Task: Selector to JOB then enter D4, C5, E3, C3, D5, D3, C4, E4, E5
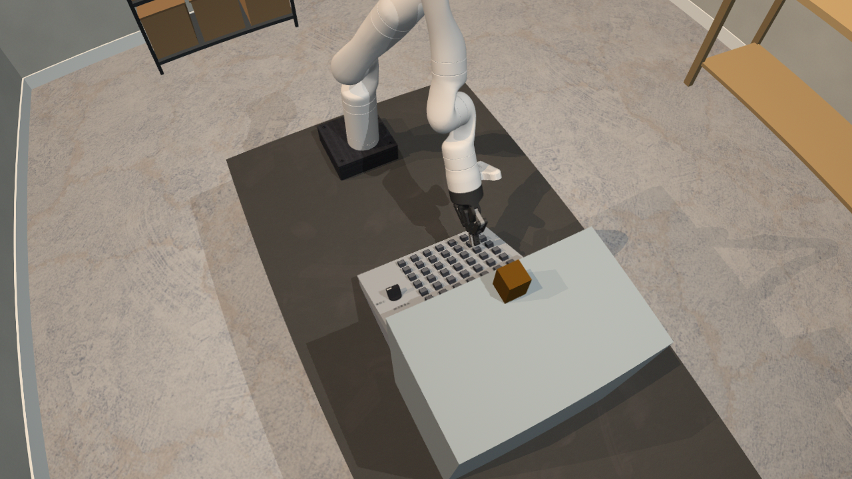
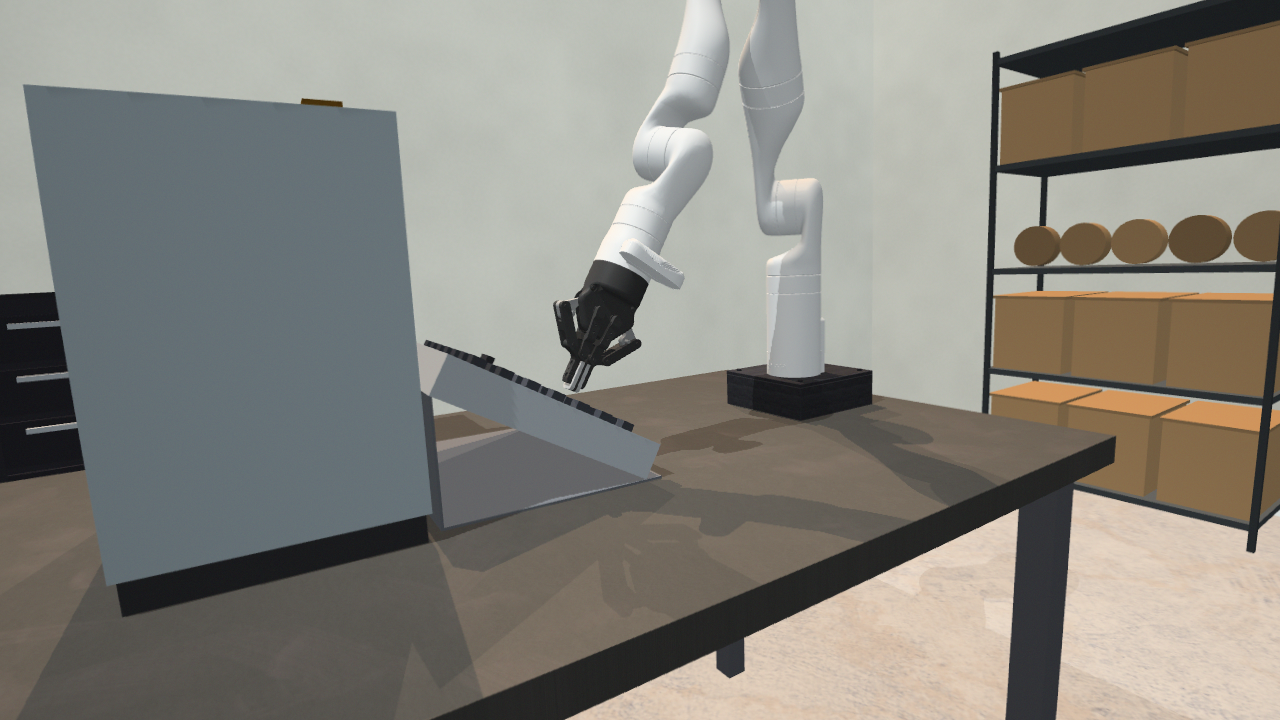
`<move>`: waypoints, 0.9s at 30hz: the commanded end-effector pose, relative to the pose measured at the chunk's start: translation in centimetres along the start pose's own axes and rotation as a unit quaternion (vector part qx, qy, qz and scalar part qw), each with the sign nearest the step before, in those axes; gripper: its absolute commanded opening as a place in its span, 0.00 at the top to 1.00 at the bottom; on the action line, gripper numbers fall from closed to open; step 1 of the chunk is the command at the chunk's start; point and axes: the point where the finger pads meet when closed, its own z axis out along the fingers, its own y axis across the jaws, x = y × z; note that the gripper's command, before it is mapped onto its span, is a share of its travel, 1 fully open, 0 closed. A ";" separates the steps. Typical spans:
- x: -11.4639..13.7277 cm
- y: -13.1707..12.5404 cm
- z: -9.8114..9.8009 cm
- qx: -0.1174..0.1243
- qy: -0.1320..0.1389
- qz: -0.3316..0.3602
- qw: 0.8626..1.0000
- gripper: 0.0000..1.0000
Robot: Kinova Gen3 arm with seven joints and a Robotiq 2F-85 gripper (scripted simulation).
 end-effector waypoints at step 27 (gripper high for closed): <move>0.2 0.2 0.4 -0.003 0.002 0.006 1.000 0.90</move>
